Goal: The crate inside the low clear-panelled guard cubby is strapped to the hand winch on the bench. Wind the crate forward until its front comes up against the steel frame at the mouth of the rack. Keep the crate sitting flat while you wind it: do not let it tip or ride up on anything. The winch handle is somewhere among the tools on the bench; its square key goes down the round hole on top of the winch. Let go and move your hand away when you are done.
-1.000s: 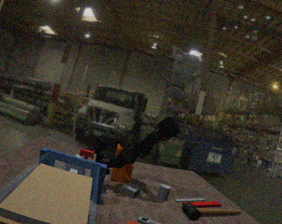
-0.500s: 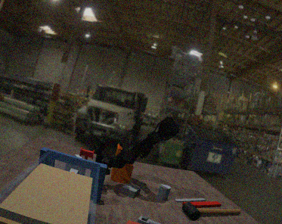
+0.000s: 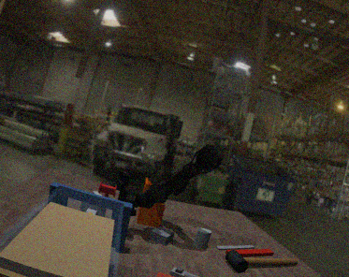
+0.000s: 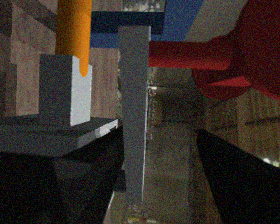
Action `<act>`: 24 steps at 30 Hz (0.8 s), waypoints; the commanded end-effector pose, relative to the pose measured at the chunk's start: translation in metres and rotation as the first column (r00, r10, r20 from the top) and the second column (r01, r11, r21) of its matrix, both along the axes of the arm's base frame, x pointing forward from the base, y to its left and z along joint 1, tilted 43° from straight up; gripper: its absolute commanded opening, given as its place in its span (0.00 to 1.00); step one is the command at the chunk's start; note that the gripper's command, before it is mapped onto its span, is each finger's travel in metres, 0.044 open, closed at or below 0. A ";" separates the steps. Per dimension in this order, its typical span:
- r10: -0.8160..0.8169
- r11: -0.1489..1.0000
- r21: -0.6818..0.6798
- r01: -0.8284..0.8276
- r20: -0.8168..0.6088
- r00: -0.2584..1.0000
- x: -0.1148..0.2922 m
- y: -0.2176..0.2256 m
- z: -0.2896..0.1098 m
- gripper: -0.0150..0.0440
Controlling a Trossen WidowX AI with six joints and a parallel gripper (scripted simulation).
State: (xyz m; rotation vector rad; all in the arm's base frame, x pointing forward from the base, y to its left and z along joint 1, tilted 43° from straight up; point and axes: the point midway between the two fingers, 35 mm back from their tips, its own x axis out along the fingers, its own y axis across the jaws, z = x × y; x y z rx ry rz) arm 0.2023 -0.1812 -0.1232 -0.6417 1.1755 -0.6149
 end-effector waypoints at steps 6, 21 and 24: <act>-0.002 1.000 -0.002 0.002 0.000 1.000 0.000 0.000 0.000 0.66; 0.000 1.000 0.000 0.000 0.000 1.000 -0.001 0.002 -0.003 0.66; 0.000 1.000 0.000 0.000 0.000 1.000 -0.001 0.002 -0.003 0.66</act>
